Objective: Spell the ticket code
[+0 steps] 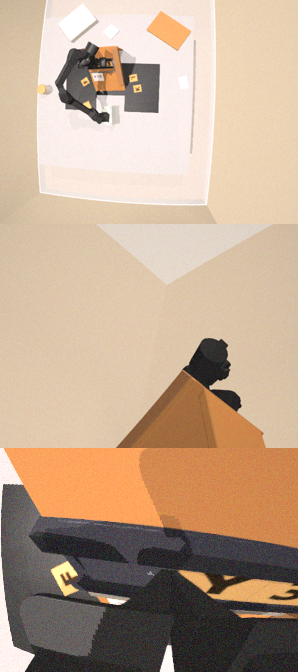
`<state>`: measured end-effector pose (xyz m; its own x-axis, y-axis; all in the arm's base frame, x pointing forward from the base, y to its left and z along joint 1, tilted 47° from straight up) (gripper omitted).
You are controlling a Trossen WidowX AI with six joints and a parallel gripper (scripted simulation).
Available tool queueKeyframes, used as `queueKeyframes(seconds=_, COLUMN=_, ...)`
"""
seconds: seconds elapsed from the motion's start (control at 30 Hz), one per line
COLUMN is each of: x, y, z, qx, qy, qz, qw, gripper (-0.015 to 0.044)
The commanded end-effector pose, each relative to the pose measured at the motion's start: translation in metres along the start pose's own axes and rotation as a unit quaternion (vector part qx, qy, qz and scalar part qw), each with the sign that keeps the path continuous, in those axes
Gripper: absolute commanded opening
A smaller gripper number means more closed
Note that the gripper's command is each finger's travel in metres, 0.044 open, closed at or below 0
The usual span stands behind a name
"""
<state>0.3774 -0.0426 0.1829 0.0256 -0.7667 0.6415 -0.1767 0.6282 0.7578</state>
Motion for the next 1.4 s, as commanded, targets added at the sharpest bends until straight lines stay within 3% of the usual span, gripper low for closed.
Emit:
queueKeyframes(seconds=0.0, x=-0.001, y=-0.003, z=-0.001, qx=0.001, qy=0.003, qz=0.001, qw=1.000, gripper=0.0000)
queueKeyframes(seconds=1.0, x=0.023, y=0.002, z=0.024, qx=0.001, qy=-0.022, qz=0.015, qw=1.000, gripper=0.0000)
queueKeyframes(seconds=1.1, x=0.031, y=0.003, z=0.026, qx=0.040, qy=-0.039, qz=0.015, qw=0.998, gripper=0.0079)
queueKeyframes(seconds=1.2, x=0.052, y=0.011, z=0.046, qx=0.158, qy=-0.084, qz=0.029, qw=0.984, gripper=0.0157)
queueKeyframes(seconds=1.37, x=0.085, y=0.027, z=0.089, qx=0.378, qy=-0.160, qz=0.091, qw=0.907, gripper=0.0289)
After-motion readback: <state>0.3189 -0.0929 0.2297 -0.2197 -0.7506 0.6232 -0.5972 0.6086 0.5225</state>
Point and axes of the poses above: the point midway between the two fingers, 35 mm back from their tips, its own x axis back along the fingers, its own y axis across the jaws, z = x × y, the point moved 7 cm from there along x, back along the fingers, and after that the axes turned 1 degree about x, right-handed, at the moved point
